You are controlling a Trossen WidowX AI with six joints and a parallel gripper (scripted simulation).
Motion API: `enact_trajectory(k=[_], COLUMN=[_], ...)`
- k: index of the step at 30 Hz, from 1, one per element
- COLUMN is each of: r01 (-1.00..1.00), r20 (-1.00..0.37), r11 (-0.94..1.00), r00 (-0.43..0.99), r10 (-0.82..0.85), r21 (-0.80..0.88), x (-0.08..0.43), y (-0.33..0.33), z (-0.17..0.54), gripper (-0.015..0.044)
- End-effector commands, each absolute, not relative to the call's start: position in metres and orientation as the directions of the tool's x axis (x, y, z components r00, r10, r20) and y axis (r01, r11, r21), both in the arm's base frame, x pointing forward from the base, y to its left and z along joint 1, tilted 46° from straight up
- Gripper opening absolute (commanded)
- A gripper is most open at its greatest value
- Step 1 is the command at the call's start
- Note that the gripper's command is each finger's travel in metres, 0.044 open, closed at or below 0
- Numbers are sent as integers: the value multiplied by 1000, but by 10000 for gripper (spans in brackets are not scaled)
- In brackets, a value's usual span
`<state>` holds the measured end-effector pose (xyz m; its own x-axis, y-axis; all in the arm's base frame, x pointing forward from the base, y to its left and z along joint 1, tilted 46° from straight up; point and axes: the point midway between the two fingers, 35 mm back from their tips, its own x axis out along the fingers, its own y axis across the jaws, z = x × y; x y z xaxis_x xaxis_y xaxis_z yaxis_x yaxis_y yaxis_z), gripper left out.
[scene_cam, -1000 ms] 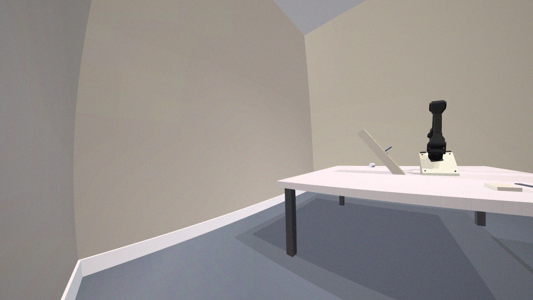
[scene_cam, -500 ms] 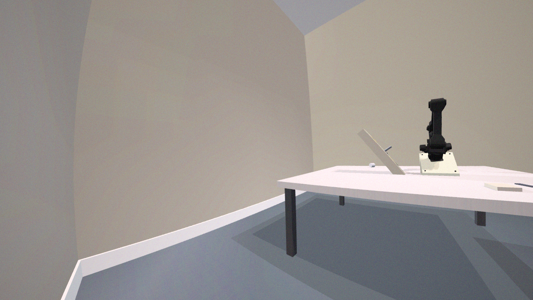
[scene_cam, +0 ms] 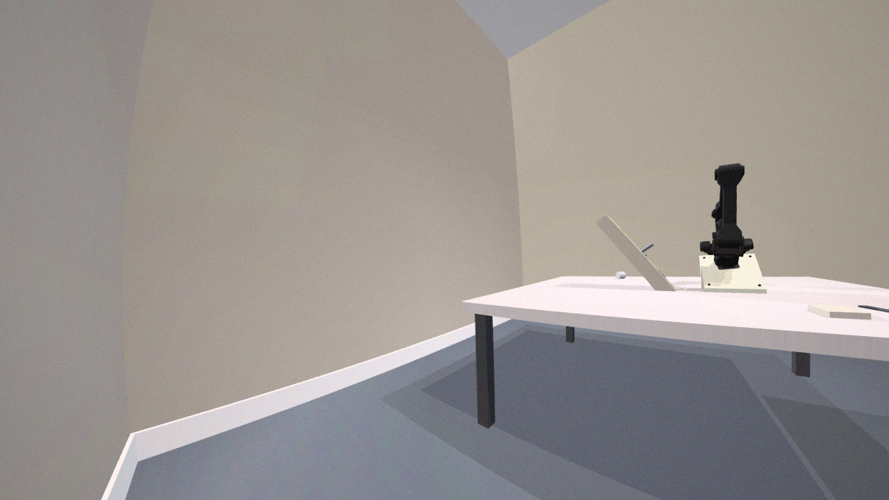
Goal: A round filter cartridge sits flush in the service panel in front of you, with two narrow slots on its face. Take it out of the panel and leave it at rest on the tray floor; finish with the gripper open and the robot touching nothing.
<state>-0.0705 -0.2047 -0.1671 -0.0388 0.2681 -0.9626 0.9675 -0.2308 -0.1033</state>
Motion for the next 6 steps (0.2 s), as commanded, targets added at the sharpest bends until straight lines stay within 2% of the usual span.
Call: enact_trajectory(k=[1, 6], r01=[968, 968], r20=[-962, -962], r11=[-230, -230], r00=[-39, -39], r10=[270, 270], r21=[-103, -103], x=[-70, -70], y=[-204, -204], z=[-167, -167], gripper=[440, 440])
